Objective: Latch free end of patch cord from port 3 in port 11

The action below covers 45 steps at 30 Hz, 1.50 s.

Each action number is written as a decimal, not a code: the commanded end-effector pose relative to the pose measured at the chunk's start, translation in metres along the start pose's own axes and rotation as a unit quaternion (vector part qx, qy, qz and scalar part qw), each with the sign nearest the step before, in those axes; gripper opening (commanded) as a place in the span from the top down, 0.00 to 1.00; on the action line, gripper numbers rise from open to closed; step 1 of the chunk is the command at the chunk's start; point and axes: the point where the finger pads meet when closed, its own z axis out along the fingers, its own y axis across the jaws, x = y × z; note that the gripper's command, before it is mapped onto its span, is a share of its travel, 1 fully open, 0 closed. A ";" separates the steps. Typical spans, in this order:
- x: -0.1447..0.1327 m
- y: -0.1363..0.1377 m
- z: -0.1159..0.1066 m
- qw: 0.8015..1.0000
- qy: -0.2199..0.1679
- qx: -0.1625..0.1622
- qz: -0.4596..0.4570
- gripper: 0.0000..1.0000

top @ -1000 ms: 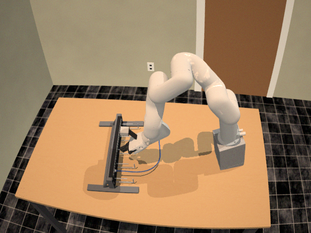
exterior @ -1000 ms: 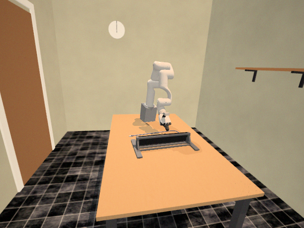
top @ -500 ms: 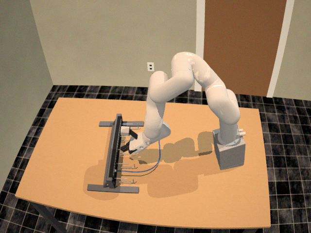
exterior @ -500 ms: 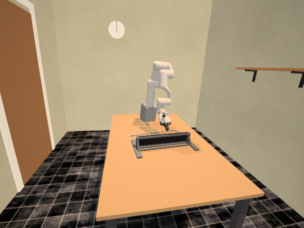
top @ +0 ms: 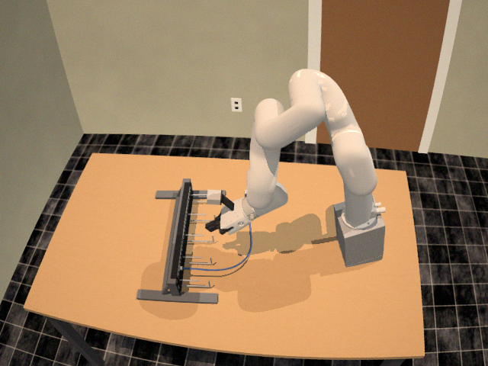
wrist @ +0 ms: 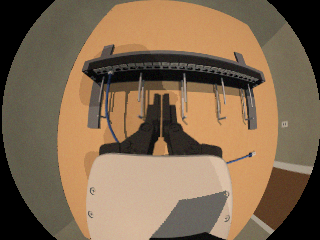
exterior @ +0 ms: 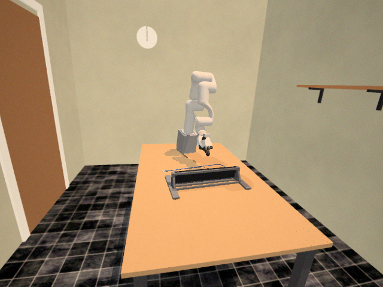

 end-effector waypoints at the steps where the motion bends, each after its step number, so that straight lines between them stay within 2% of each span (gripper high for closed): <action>1: 0.004 0.000 -0.040 1.000 0.002 0.000 0.000 1.00; 4: 0.004 0.000 -0.054 1.000 0.002 0.000 0.000 1.00; 9: 0.004 0.000 -0.061 1.000 0.002 0.000 0.000 1.00; 23: 0.004 0.007 -0.062 1.000 0.002 0.000 0.000 1.00; 38: 0.004 0.073 -0.062 1.000 0.002 0.000 0.000 1.00; 45: 0.004 0.092 -0.062 1.000 0.002 0.000 0.000 1.00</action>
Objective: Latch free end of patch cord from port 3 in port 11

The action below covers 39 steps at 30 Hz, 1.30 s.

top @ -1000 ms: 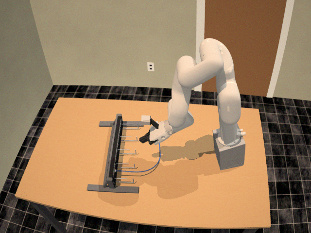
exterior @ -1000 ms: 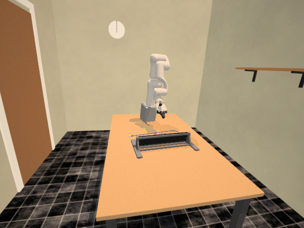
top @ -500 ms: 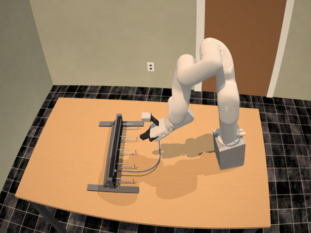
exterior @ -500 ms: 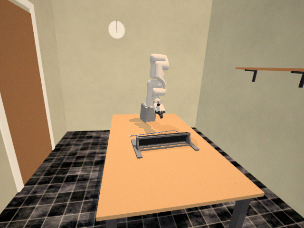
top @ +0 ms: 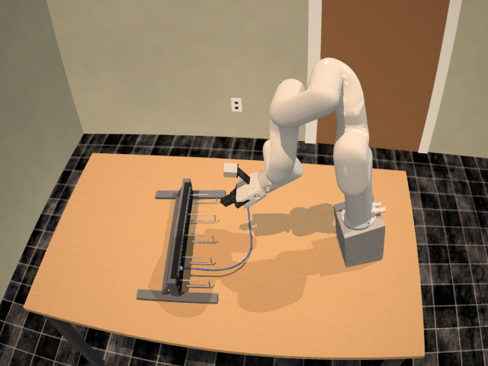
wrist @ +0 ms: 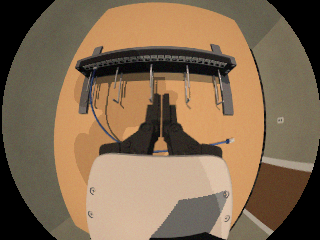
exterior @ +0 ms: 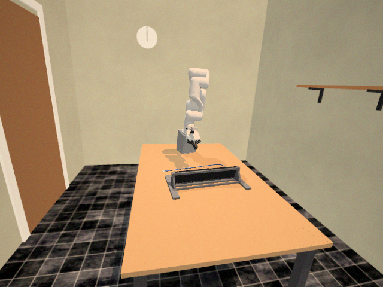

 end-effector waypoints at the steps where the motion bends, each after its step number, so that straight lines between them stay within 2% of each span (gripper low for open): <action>1: 0.001 0.014 0.001 1.000 0.002 0.002 0.000 1.00; 12: 0.001 0.019 0.001 1.000 0.002 0.002 0.000 1.00; 16: 0.002 0.019 0.008 1.000 0.002 0.002 0.000 1.00; 20: 0.002 0.019 0.029 1.000 0.002 0.002 0.000 1.00; 27: 0.002 0.019 0.087 1.000 0.002 0.002 0.000 1.00; 29: 0.002 0.019 0.087 1.000 0.002 0.002 0.000 1.00; 34: 0.002 0.019 0.123 1.000 0.002 0.002 0.000 1.00; 39: 0.002 0.019 0.139 1.000 0.002 0.002 0.000 1.00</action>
